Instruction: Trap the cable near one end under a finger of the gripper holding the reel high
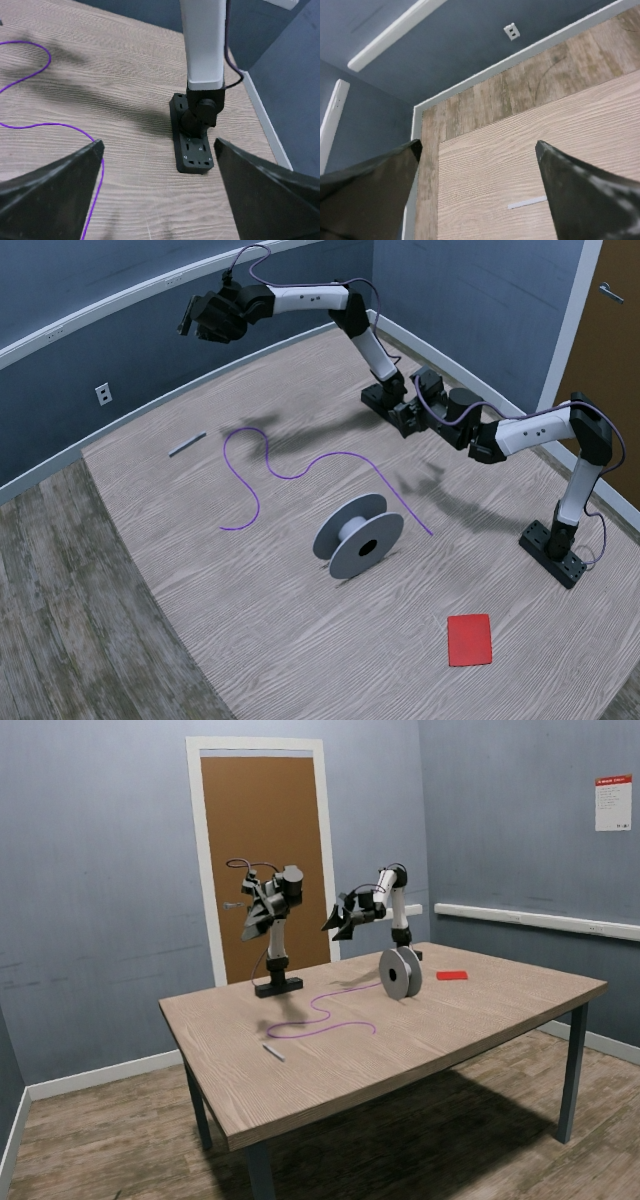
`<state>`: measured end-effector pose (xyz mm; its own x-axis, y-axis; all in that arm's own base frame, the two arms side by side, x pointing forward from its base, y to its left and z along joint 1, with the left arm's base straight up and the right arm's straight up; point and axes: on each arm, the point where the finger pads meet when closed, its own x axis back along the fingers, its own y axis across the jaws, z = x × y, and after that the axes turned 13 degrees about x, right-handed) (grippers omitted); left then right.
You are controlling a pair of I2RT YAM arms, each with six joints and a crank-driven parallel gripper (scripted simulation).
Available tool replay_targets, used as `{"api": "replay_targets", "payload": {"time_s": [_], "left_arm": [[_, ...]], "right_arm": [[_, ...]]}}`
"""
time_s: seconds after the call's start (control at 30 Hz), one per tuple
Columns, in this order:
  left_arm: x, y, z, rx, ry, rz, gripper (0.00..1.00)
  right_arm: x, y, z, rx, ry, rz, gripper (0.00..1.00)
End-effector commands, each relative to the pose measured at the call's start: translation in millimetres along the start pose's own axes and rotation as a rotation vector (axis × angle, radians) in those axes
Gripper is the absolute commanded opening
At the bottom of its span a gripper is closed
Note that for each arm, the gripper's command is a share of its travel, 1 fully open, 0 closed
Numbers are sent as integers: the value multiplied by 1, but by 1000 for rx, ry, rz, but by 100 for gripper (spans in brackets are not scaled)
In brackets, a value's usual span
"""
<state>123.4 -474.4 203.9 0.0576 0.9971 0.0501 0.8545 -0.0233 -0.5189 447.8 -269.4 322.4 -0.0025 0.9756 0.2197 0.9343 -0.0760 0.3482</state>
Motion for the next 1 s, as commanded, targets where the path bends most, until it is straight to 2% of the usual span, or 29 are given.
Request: {"api": "replay_targets", "payload": {"time_s": [0.0,0.23,0.53,0.6,0.73,0.97], "left_arm": [[0,-4,-7,-12,-15,9,100],[-6,8,-19,-56,-79,-59,100],[-15,41,-44,-160,-245,-304,100],[-15,41,-44,-160,-245,-304,100],[-14,51,-51,-193,-300,-397,100],[-9,64,-59,-236,-378,-546,100]], "right_arm": [[1,1,-6,-14,-4,-4,100],[7,6,-12,-33,2,-34,100],[20,13,-4,3,20,-140,100],[20,13,-4,3,20,-140,100],[31,13,8,58,41,-220,100],[54,1,49,213,111,-358,100]]}}
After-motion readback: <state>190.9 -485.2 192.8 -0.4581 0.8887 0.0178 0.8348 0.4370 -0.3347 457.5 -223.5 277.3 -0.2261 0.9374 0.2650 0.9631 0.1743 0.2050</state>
